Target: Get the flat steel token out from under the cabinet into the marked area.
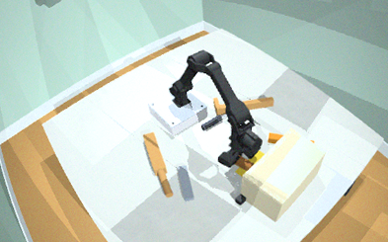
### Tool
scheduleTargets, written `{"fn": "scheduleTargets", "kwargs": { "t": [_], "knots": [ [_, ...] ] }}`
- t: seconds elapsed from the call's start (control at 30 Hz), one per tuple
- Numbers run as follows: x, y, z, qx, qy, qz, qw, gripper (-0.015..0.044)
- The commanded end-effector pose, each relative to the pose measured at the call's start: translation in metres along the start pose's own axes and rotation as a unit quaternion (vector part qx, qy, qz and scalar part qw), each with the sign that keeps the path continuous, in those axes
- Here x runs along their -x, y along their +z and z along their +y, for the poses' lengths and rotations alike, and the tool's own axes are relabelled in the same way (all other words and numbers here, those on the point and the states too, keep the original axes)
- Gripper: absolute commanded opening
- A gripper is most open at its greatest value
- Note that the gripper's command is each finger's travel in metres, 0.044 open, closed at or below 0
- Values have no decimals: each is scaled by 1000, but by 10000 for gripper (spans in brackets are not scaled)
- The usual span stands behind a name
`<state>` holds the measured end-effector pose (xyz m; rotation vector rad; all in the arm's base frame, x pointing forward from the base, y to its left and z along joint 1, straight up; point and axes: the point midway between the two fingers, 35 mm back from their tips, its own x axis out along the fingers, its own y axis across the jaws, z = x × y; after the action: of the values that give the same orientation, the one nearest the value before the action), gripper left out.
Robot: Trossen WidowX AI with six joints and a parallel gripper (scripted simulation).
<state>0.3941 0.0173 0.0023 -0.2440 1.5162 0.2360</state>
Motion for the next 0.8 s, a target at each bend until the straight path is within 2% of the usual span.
{"fn": "scheduleTargets", "kwargs": {
  "t": [0.0, 0.77],
  "knots": [
    [-1, -1, 5, 5, 3, 1, 1000, 0],
    [-1, -21, 3, 5, 3, 2, 1000, 0]
  ]
}}
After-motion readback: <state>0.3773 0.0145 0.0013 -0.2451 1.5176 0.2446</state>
